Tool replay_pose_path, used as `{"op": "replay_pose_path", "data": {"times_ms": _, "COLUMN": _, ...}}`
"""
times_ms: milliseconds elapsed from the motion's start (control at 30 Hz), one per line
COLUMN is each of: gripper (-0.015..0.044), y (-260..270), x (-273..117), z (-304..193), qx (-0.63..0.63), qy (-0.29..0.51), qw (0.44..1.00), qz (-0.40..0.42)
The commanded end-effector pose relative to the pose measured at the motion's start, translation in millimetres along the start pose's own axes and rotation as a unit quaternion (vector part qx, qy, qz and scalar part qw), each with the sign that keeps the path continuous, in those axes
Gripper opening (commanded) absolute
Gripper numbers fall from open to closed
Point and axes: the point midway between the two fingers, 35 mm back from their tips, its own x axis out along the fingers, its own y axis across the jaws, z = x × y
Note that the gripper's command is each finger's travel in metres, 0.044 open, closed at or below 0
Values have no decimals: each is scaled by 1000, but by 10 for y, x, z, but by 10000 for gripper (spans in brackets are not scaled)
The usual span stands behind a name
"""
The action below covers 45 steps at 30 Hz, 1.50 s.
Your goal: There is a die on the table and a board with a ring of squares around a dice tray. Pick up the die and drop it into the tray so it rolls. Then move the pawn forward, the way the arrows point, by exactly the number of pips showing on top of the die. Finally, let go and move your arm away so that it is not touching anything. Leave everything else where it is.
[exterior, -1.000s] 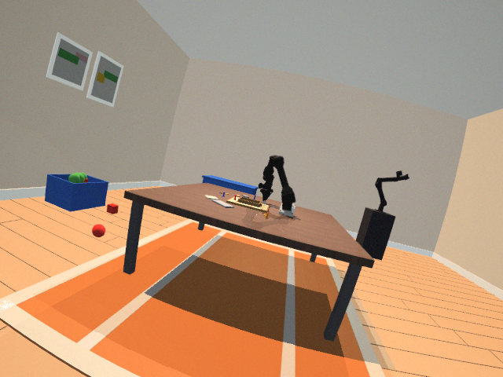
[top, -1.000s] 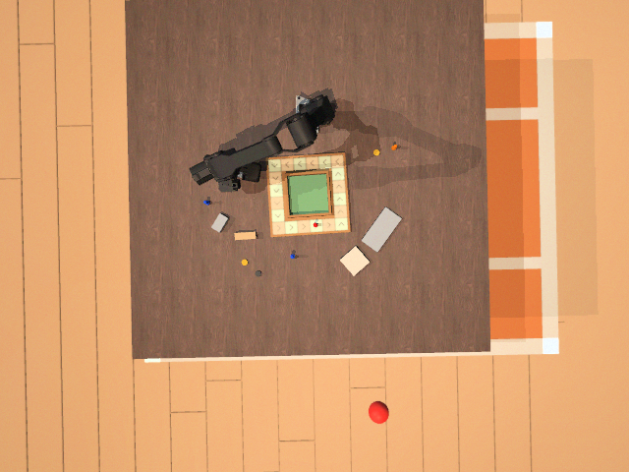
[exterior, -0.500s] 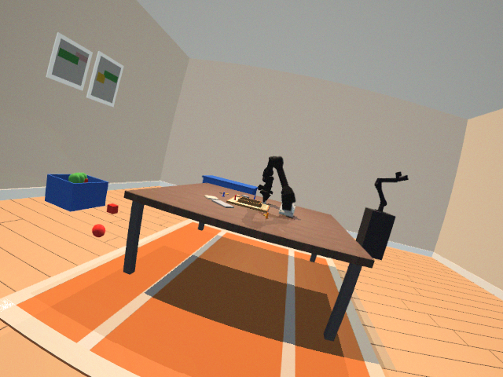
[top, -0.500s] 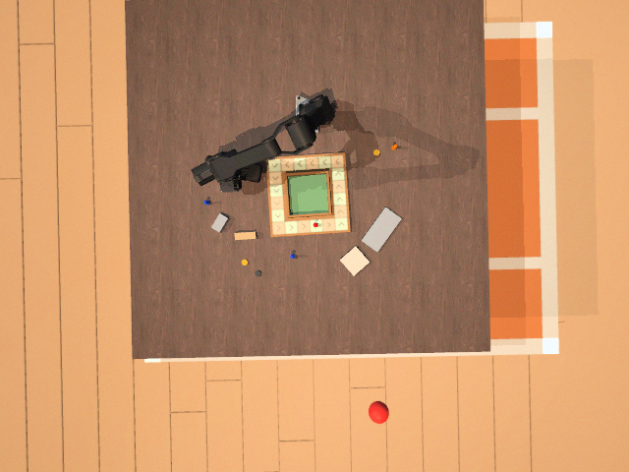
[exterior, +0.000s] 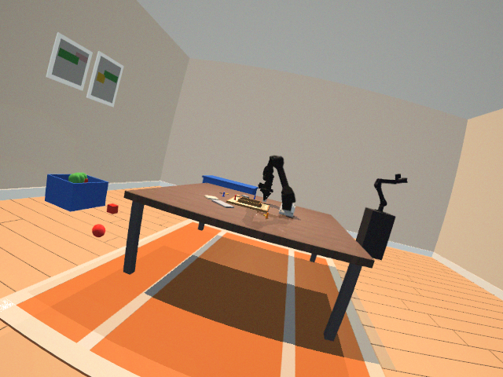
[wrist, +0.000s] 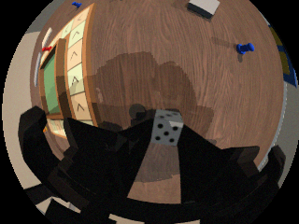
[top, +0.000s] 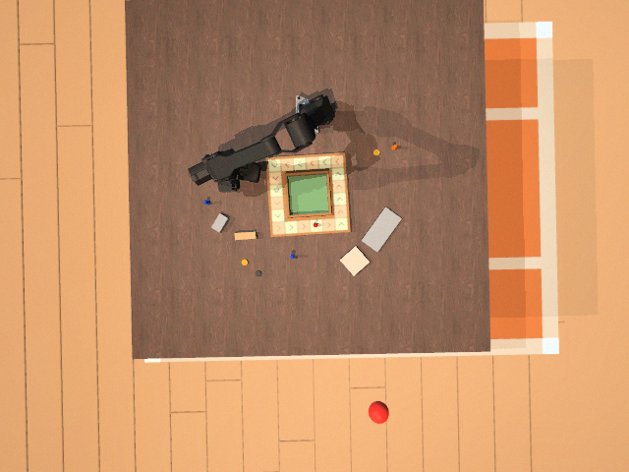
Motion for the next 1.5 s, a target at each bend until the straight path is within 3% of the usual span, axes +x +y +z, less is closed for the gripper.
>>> {"op": "replay_pose_path", "data": {"times_ms": 0, "gripper": 0, "y": -53, "x": -257, "z": 49, "qx": -4, "qy": -5, "qw": 1000, "qz": -7}}
{"op": "replay_pose_path", "data": {"times_ms": 500, "gripper": 0, "y": -43, "x": -1039, "z": 40, "qx": -3, "qy": -4, "qw": 1000, "qz": -8}}
{"op": "replay_pose_path", "data": {"times_ms": 700, "gripper": 0, "y": -12, "x": -1049, "z": 56, "qx": 5, "qy": -4, "qw": 1000, "qz": -8}}
{"op": "replay_pose_path", "data": {"times_ms": 1467, "gripper": 0, "y": 1088, "x": -979, "z": 445, "qx": 286, "qy": -12, "qw": 958, "qz": -15}}
